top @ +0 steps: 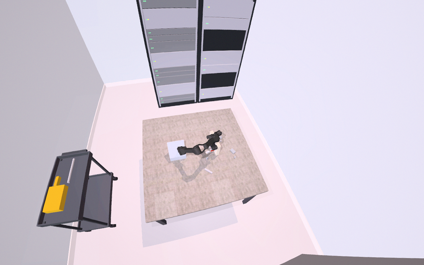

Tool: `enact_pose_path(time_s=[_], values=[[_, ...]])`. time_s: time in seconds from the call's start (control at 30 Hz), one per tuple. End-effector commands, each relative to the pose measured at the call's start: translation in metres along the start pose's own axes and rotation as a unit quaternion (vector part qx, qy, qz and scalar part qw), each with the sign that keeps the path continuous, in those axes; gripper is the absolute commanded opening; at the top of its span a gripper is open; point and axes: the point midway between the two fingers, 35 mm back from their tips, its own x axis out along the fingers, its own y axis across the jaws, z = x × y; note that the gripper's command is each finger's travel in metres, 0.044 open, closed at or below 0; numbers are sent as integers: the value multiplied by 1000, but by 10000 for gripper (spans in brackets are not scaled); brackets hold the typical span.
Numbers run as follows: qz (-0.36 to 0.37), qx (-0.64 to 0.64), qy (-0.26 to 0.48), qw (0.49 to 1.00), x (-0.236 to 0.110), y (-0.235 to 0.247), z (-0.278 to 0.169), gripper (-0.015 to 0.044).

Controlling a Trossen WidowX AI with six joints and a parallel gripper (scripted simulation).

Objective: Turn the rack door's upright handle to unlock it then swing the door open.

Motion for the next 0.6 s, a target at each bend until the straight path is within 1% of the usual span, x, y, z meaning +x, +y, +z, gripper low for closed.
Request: enact_pose_path(time_s=[0.0, 0.37, 0.5, 0.57], values=[[-2, -3, 1, 1000, 2, 0, -1, 85], [-2, -3, 1, 1000, 2, 0, -1, 12], [-2, 1, 1, 1000, 2, 0, -1, 10], [-2, 33, 1, 999, 2, 0, -1, 10]])
